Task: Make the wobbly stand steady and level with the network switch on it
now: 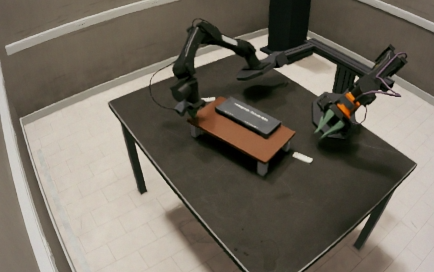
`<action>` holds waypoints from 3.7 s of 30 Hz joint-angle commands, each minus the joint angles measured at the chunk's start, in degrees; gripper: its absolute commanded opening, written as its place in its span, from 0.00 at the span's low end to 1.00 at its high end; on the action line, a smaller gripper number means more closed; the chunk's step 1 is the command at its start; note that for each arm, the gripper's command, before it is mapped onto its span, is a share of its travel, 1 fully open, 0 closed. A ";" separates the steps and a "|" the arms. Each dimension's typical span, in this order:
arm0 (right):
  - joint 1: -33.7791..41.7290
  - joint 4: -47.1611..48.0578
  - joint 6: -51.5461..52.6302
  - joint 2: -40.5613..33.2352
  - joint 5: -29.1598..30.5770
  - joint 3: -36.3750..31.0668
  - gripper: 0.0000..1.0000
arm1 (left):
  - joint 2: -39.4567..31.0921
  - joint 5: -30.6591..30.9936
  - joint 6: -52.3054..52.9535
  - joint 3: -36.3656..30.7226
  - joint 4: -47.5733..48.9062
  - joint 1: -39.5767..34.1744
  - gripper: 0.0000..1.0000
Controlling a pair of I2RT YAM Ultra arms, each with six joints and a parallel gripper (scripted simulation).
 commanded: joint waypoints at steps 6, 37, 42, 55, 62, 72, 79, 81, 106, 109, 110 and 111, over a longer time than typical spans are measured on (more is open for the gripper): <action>1.14 1.97 -0.81 0.12 -0.04 0.43 0.00 | -2.32 0.36 0.61 2.23 -0.35 -0.90 0.00; 1.14 1.98 -0.74 0.12 -0.04 0.43 0.00 | 17.25 12.46 21.05 -12.68 -11.74 18.63 0.00; 1.14 1.98 -0.74 0.12 -0.04 0.43 0.00 | 22.53 15.45 26.58 -16.01 -14.33 23.95 0.00; 1.14 1.98 -0.74 0.12 -0.04 0.43 0.00 | 32.64 20.63 36.39 -21.95 -18.28 34.30 0.00; 1.14 1.98 -0.74 0.12 -0.04 0.43 0.00 | 35.04 21.39 38.36 -23.00 -19.46 36.45 0.00; 1.14 1.98 -0.74 0.12 -0.04 0.43 0.00 | 37.68 22.61 40.27 -25.75 -21.00 39.38 0.00; 1.14 1.98 -0.74 0.12 -0.04 0.43 0.00 | 38.16 23.08 41.19 -25.74 -21.06 39.83 0.00; 1.14 1.98 -0.74 0.12 -0.04 0.43 0.00 | 38.77 23.19 41.27 -27.07 -20.65 40.71 0.00; 1.14 1.98 -0.74 0.12 -0.04 0.43 0.00 | 40.54 24.62 43.95 -27.54 -21.22 42.36 0.00; 1.14 1.98 -0.74 0.12 -0.04 0.43 0.00 | 41.56 24.48 42.24 -28.93 -21.01 42.12 0.00; 1.14 1.98 -0.74 0.12 -0.04 0.43 0.00 | 41.56 24.50 43.58 -28.68 -21.17 42.15 0.00; 1.14 1.98 -0.74 0.12 -0.04 0.43 0.00 | 41.56 24.50 43.58 -28.68 -21.17 42.15 0.00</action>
